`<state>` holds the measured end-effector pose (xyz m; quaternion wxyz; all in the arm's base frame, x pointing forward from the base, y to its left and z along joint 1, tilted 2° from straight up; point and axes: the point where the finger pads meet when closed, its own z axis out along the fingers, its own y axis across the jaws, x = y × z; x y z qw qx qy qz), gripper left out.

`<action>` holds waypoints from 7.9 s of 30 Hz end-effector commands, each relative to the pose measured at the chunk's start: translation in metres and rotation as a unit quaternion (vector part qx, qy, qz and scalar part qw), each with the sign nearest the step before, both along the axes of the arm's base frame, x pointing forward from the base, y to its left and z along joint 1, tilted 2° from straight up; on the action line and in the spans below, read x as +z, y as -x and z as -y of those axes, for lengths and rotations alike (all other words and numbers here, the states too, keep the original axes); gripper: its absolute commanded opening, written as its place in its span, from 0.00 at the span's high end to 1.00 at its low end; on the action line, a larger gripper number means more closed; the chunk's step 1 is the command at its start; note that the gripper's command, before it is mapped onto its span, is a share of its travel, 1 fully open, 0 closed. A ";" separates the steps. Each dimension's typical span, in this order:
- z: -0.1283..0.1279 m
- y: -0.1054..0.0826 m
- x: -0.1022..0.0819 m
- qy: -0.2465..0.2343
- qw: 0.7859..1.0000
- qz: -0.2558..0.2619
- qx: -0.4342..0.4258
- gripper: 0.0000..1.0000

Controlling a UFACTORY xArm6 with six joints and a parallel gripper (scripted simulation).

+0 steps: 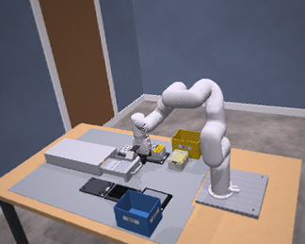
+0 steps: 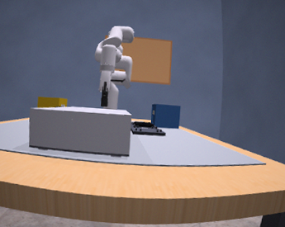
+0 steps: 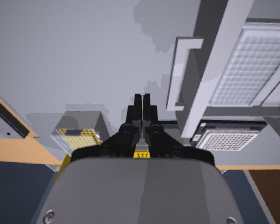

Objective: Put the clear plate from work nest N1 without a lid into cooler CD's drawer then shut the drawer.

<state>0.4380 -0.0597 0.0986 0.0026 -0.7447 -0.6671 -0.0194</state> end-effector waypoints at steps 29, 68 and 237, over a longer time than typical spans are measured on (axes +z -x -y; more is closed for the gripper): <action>-0.001 -0.003 -0.047 0.000 1.000 0.002 0.000 1.00; 0.002 -0.033 -0.060 0.000 1.000 0.002 0.000 1.00; 0.021 -0.205 -0.055 0.000 1.000 0.003 0.000 1.00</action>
